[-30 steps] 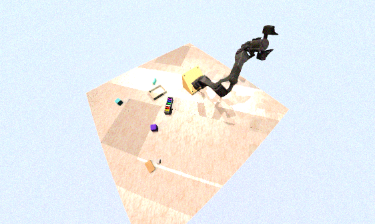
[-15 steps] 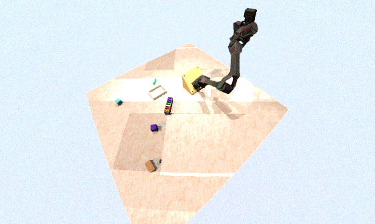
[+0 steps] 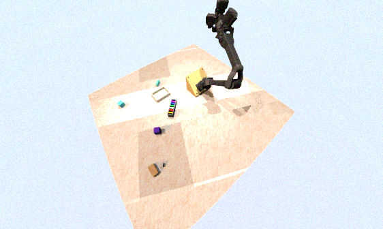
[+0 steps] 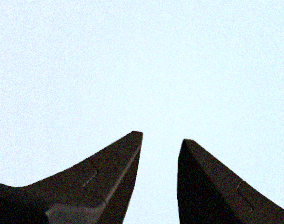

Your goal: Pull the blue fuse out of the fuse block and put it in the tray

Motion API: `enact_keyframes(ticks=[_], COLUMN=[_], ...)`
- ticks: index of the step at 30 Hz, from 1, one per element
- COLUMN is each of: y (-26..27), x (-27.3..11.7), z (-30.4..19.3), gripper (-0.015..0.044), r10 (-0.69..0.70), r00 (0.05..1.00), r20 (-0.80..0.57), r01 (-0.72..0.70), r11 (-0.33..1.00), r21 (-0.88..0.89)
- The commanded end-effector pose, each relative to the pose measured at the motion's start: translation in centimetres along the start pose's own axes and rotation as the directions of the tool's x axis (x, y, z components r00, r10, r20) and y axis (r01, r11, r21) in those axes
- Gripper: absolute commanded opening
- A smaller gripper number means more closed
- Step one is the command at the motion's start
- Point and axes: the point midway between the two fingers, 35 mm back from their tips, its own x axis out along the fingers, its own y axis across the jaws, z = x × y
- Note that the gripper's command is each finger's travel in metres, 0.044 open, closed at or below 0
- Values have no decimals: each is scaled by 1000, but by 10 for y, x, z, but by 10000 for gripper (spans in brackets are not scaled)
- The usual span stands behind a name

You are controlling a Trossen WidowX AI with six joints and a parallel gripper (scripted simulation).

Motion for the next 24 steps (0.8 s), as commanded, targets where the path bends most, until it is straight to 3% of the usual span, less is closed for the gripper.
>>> enact_keyframes(ticks=[1,7,13,19,24], y=[7,26,58,102,143], x=[-2,-27,-76,-144,-211], z=[66,167,255,320,358], gripper=[74,74,74,74,74], r10=[51,164,321,503,662], r00=[980,867,672,429,209], r20=[194,471,667,750,720], r01=[-65,-254,-503,-738,-884], r11=[996,958,859,675,443], r21=[68,133,94,-31,-151])
